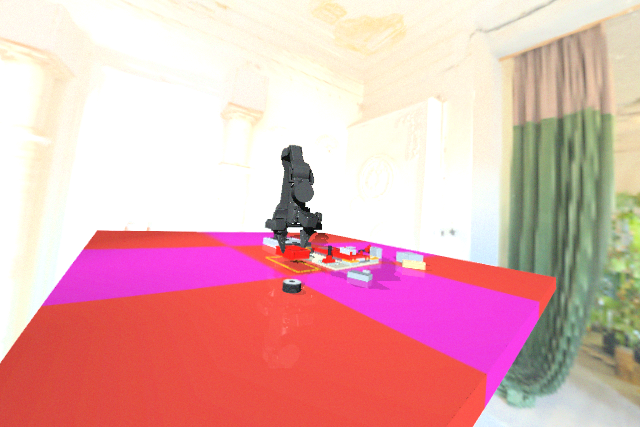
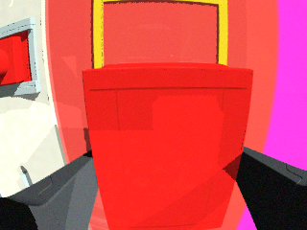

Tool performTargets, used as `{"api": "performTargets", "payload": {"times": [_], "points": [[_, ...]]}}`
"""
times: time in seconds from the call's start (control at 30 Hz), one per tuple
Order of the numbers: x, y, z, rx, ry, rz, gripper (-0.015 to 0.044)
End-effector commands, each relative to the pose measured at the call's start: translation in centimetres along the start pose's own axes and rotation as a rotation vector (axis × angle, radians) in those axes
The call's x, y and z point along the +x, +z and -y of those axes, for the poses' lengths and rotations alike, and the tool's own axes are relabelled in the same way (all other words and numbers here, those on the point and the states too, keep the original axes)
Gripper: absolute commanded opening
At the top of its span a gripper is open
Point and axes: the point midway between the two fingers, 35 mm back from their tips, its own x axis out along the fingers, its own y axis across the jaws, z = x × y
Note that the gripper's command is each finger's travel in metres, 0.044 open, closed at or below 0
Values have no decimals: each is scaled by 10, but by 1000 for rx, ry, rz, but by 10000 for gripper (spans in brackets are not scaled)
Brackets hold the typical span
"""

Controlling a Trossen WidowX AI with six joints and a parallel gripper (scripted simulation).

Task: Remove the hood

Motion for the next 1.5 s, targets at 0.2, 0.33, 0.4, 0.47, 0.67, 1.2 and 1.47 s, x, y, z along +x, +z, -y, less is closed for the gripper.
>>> {"api": "performTargets", "payload": {"times": [0.2,0.33,0.4,0.47,0.67,1.2,1.47], "points": [[5,-2,-1,-5,1,-10,0],[7,-2,-1,-5,1,-10,0],[8,-2,-1,-5,1,-10,0],[9,-2,-1,-5,1,-10,0],[12,-2,-1,-5,1,-10,0],[20,-3,-1,-5,1,-10,0],[24,-3,-1,-5,1,-10,0]]}}
